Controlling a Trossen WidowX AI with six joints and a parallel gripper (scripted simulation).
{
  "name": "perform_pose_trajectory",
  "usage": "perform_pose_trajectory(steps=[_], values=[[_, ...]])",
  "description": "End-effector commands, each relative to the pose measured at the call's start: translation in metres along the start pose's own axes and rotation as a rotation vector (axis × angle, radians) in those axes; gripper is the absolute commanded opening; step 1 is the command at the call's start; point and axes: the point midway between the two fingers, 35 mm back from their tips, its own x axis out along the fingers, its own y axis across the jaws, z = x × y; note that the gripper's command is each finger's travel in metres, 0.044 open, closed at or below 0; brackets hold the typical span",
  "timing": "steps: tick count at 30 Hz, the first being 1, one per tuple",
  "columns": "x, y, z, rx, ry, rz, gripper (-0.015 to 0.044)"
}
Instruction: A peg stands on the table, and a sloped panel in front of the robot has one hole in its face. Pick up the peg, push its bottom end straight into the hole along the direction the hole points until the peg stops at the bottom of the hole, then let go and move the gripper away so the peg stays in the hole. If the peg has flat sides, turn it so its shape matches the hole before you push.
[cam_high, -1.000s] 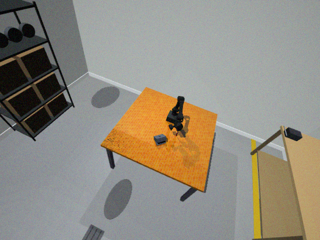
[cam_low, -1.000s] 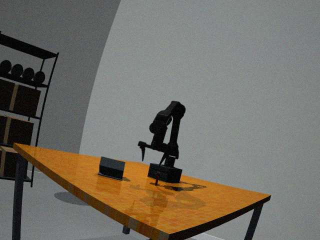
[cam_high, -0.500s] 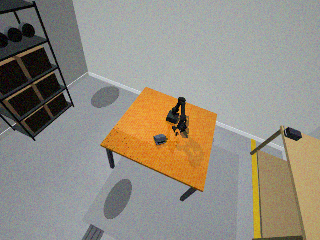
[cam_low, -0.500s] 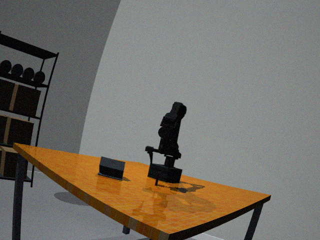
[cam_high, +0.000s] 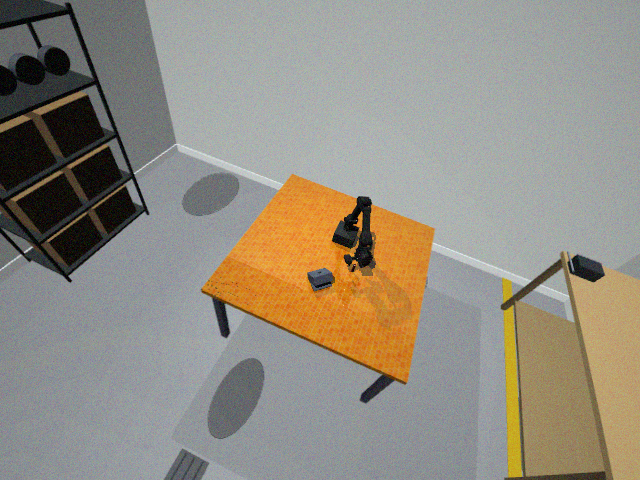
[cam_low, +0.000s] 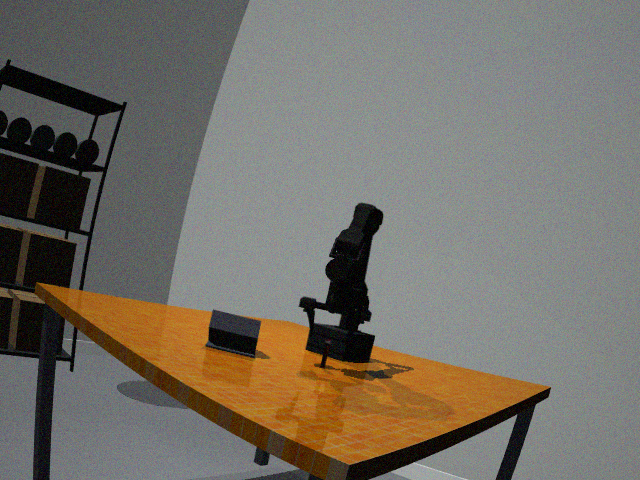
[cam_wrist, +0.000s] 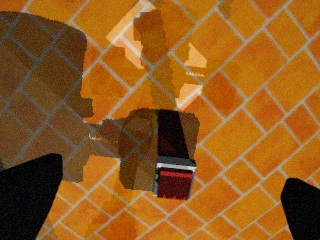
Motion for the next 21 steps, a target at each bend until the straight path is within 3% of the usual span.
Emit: perform_pose_trajectory(steps=[1,21], values=[[0.008,0.001,0.0,0.003,0.005,0.005,0.044],[0.04,0.001,-0.002,0.003,0.005,0.005,0.044]])
